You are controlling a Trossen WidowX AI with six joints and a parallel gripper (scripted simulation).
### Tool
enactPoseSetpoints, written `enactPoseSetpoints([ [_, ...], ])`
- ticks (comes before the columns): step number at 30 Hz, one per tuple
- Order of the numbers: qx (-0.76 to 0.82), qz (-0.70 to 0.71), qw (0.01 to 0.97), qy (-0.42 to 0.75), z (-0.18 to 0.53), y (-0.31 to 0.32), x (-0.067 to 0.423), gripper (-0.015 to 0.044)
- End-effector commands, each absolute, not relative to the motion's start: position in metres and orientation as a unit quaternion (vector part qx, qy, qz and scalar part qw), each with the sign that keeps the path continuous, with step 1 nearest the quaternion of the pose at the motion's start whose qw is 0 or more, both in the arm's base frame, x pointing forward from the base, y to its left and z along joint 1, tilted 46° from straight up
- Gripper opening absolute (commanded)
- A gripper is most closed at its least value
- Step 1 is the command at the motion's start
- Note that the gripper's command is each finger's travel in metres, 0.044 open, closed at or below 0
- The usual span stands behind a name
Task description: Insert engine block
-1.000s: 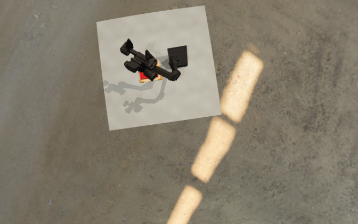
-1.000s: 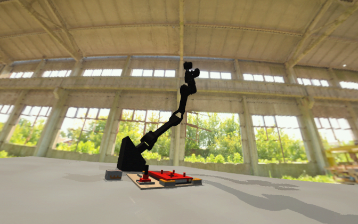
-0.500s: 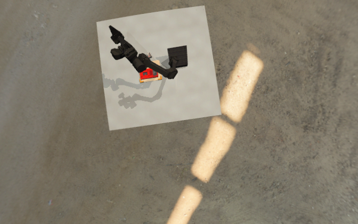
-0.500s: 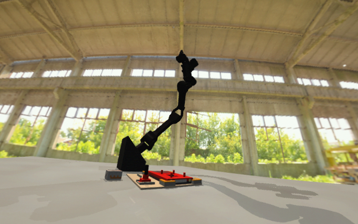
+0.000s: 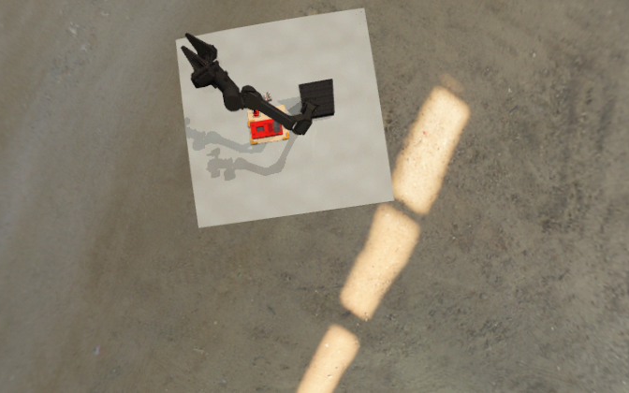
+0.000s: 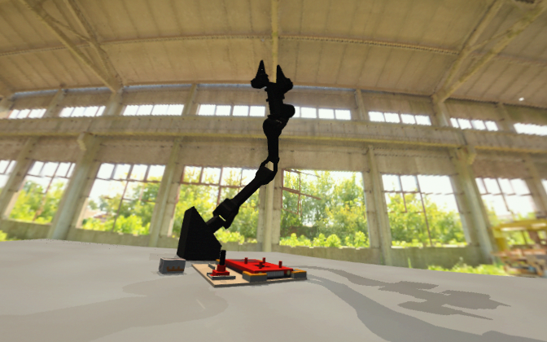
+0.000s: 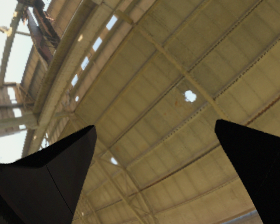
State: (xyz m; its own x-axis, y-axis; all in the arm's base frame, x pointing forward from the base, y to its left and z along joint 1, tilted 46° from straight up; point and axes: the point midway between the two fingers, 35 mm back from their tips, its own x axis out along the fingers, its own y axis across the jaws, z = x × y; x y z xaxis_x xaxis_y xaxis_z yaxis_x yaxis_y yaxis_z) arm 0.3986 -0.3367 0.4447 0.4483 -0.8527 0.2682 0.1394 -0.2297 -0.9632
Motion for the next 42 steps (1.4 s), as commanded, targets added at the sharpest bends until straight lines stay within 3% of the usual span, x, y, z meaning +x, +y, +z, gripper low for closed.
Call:
enactPoseSetpoints([
  [1,-0.67,-0.386,0.554,0.308,0.41,-0.34,0.417,0.044],
  [22,-0.742,-0.053,0.531,0.407,0.229,-0.329,0.463,0.044],
  [42,-0.703,0.281,0.512,0.405,0.06,-0.274,0.437,0.044],
])
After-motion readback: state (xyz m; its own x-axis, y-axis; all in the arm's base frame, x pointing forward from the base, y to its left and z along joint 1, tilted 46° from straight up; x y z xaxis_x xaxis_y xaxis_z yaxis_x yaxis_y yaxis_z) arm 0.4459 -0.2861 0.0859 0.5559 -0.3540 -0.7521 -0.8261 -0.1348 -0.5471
